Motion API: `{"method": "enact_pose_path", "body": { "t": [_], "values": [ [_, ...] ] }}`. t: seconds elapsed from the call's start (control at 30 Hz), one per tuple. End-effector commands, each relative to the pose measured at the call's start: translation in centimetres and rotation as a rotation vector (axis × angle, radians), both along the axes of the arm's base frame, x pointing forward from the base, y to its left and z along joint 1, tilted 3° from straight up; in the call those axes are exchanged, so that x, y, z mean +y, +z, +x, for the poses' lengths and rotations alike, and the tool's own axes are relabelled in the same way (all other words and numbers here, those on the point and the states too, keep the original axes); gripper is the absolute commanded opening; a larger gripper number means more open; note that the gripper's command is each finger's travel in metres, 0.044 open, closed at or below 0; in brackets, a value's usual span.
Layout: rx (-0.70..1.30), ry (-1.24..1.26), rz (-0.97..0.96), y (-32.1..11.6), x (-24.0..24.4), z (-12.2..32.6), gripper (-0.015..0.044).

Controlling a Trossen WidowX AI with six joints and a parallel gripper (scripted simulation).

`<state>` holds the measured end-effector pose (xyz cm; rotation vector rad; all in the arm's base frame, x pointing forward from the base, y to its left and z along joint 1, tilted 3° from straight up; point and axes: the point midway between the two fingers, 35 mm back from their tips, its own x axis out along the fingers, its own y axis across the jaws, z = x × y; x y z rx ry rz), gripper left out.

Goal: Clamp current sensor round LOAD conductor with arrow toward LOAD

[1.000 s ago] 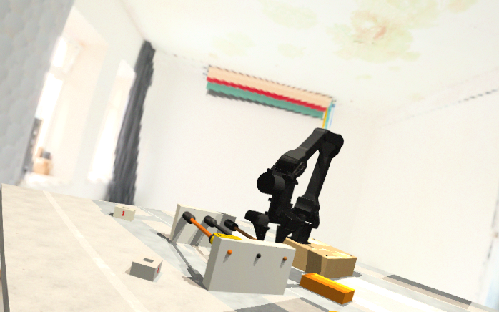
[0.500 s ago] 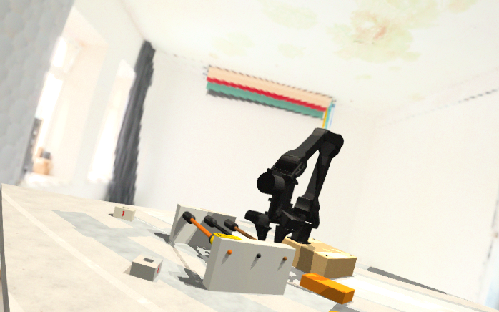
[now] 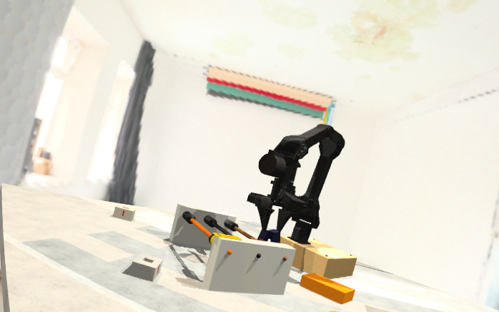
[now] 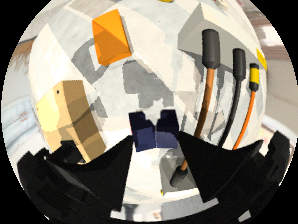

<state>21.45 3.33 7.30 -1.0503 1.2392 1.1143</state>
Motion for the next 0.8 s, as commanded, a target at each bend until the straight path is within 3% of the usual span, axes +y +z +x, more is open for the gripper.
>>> {"method": "enact_pose_path", "body": {
  "t": [0.0,0.3,0.77],
  "values": [
    [-0.014,0.002,0.004,2.6,-0.1,0.2,0.0],
    [-0.01,0.001,0.004,6.5,-0.5,0.0,0.0],
    [-0.012,-0.023,0.004,7.5,-1.1,3.1,0.0]
  ]
}}
